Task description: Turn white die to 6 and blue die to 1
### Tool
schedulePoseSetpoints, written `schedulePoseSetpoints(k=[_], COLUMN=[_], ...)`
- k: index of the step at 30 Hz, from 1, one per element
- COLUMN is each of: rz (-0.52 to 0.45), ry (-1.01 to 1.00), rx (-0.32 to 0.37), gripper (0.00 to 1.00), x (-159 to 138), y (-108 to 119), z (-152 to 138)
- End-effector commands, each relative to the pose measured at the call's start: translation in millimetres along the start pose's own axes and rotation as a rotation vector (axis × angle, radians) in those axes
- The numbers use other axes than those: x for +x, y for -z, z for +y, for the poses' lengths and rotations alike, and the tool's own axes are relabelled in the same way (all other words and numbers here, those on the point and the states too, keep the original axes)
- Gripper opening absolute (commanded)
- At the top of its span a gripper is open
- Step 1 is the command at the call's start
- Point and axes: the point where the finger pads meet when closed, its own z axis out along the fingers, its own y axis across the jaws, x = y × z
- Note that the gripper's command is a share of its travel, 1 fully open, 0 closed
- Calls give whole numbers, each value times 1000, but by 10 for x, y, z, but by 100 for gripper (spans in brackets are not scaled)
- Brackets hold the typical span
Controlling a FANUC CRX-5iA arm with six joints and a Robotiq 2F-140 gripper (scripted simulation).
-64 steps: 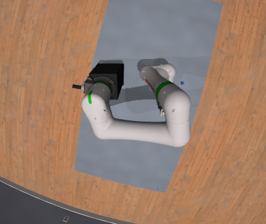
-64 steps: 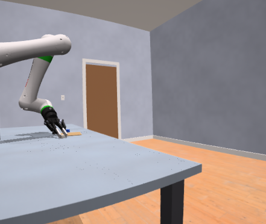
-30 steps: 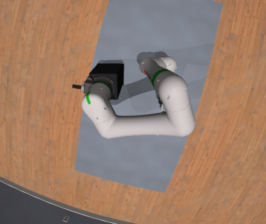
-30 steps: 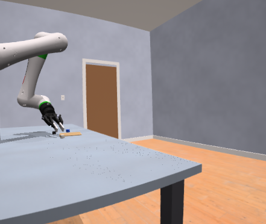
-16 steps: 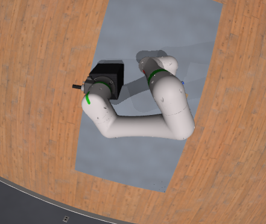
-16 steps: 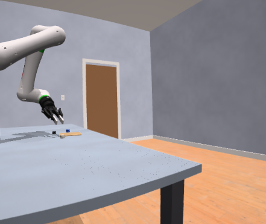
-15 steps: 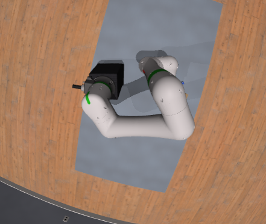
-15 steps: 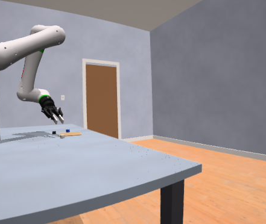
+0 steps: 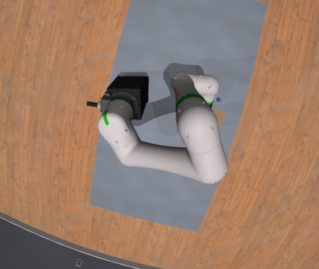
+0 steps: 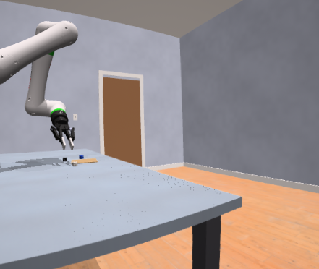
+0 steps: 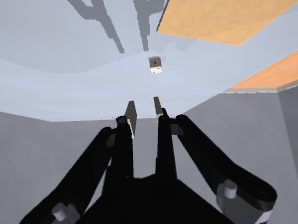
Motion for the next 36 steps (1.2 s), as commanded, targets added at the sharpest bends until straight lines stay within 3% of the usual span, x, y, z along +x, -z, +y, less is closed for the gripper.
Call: schedulePoseSetpoints(k=[1,6,8,10,18,22,25,27,33,36], rz=[135,280,280,393,599,739,753,854,942,949], ry=[48,77,77,92,101,90,88,66,26,21], rx=[99,153,153,171,154,97,89,9,-113,-128], gripper=[21,21,21,21,21,21,21,21,21,21], x=[-42,-60,-60,-77,-142,-245,-260,-413,-675,-710], y=[-127,-192,-192,-215,-213,-189,-186,-163,-147,-146], z=[-124,-210,-210,-244,-226,-144,-132,-16,152,171])
